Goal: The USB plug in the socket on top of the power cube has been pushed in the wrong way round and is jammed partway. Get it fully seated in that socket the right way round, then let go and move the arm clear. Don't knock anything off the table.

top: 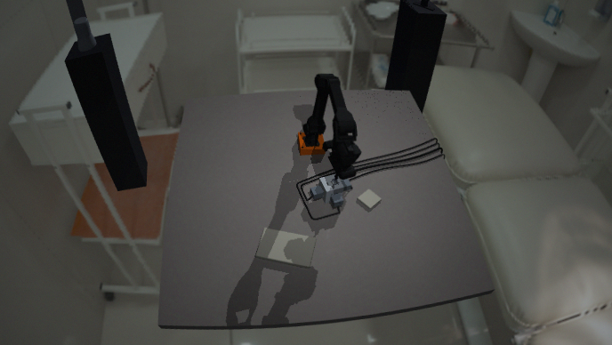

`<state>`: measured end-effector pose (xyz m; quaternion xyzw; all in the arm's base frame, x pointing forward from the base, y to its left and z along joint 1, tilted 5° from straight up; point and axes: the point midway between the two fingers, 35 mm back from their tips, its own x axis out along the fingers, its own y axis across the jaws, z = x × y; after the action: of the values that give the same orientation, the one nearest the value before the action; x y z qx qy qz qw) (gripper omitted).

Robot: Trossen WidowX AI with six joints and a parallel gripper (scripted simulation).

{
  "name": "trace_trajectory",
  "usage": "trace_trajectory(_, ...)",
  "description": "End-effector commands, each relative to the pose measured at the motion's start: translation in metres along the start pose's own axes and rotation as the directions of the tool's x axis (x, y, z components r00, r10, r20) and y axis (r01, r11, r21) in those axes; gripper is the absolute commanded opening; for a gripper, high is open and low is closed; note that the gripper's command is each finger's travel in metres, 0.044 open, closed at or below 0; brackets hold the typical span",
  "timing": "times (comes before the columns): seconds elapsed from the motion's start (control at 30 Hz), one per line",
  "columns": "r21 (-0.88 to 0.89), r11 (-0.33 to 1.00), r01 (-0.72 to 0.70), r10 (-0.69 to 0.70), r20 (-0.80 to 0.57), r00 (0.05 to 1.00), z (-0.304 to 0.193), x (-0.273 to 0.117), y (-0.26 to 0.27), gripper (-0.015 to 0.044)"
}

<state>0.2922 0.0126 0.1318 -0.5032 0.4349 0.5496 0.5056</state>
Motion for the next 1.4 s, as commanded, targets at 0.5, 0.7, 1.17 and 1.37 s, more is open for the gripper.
trace_trajectory(0.5,0.011,1.0,0.002,-0.002,0.011,1.0,0.0016,0.0026,0.0002,0.0)
trace_trajectory(0.7,0.011,1.0,0.002,-0.002,0.011,1.0,0.0016,0.0033,0.0002,0.0)
trace_trajectory(1.17,0.011,1.0,0.002,-0.002,0.011,1.0,0.0015,0.005,0.0002,0.0)
trace_trajectory(1.37,0.011,1.0,0.002,-0.002,0.011,1.0,0.0015,0.0057,0.0002,0.0)
